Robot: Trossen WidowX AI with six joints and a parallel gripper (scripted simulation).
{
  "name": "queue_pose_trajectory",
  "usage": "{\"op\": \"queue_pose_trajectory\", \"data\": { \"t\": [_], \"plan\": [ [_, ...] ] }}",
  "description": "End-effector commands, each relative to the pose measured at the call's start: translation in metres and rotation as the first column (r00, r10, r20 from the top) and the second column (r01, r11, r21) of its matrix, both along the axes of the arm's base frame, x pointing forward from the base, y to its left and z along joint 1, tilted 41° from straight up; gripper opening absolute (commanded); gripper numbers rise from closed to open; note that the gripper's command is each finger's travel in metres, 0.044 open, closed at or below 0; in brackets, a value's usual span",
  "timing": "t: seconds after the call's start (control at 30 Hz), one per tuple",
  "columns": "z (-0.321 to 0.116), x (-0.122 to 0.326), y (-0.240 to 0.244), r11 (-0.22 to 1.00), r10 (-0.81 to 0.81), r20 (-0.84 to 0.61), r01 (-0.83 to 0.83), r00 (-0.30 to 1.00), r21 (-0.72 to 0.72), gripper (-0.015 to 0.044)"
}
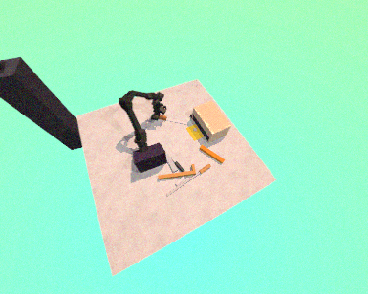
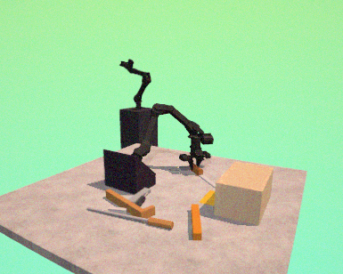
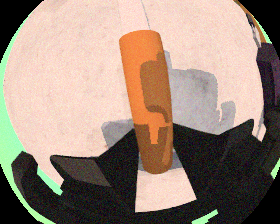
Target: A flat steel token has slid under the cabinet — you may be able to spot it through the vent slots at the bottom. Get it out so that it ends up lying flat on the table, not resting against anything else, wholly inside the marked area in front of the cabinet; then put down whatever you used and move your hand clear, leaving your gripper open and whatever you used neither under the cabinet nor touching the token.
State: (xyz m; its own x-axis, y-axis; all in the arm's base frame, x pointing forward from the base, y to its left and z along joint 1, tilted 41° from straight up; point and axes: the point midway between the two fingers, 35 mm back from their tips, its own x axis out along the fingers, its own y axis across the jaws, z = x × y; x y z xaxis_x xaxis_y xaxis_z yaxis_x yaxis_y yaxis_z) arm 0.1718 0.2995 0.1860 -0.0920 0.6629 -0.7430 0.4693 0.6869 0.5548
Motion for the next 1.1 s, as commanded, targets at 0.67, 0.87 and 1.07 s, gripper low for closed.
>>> {"op": "queue_pose_trajectory", "data": {
  "t": [0.67, 0.87, 1.07],
  "plan": [
    [0.061, 0.011, -0.055, 1.0, -0.005, 0.005, 0.005, 1.0, -0.002, 0.044],
    [0.061, 0.014, -0.056, 1.0, -0.015, 0.007, 0.015, 1.0, -0.005, 0.044],
    [0.061, 0.014, -0.056, 1.0, -0.015, 0.007, 0.015, 1.0, -0.005, 0.044]
  ]
}}
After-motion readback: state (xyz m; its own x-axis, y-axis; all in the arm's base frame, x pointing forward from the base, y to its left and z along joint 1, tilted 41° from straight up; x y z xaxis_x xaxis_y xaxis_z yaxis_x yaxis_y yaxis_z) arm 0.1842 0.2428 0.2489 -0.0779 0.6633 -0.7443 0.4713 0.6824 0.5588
